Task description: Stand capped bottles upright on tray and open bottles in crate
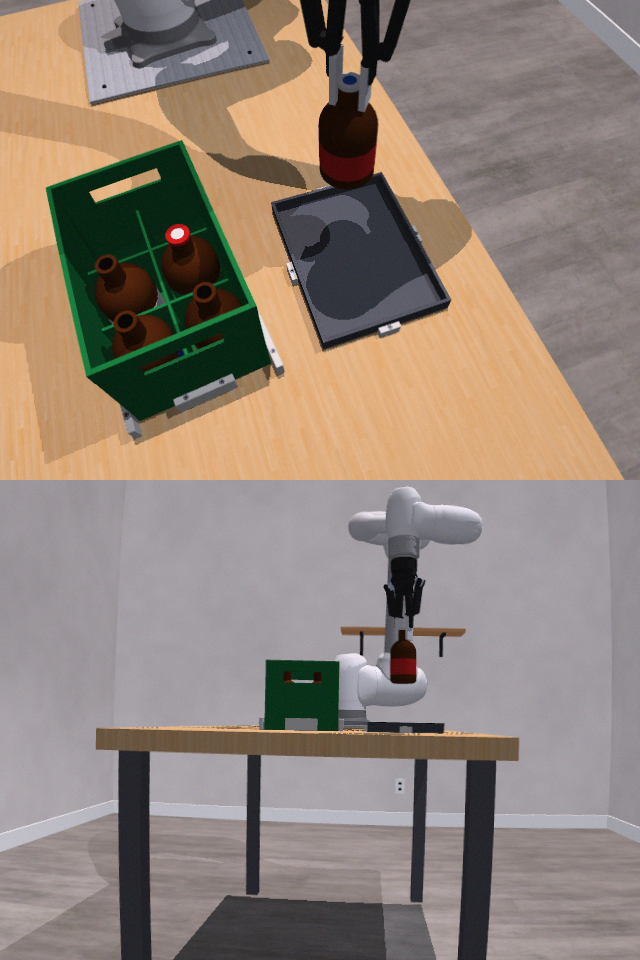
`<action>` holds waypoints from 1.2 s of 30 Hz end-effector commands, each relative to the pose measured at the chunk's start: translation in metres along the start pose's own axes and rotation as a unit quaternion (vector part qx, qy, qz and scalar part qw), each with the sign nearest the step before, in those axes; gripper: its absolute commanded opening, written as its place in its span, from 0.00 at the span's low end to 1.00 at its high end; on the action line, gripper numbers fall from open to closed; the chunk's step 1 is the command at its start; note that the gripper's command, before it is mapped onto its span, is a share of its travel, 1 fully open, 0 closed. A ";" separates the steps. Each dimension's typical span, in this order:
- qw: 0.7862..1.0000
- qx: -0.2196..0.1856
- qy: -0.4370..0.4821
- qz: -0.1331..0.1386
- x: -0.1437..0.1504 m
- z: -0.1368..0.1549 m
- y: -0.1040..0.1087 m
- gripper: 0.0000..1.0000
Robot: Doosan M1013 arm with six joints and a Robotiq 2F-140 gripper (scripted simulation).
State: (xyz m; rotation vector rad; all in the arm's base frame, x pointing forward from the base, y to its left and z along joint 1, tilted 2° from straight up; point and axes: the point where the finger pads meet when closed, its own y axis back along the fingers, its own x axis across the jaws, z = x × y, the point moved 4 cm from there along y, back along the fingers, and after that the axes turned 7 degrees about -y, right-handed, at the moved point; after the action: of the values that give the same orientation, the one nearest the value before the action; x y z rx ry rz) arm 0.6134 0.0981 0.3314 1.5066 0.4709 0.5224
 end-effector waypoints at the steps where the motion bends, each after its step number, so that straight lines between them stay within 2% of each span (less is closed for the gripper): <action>1: 1.000 0.000 -0.001 -0.002 0.000 0.000 -0.009 0.00; 10: 1.000 -0.002 -0.002 -0.003 -0.001 0.001 -0.027 0.00; 13: 1.000 0.000 0.000 -0.001 0.000 0.000 -0.023 0.00; 27: 1.000 -0.002 -0.002 -0.003 -0.001 0.003 -0.051 0.00; 30: 1.000 0.000 0.000 -0.001 0.000 0.001 -0.046 0.00; 36: 1.000 -0.001 -0.001 -0.002 -0.001 0.001 -0.058 0.00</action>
State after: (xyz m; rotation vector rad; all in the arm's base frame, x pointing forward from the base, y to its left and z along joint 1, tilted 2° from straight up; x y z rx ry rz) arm 0.6154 0.0980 0.2820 1.5063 0.4701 0.5224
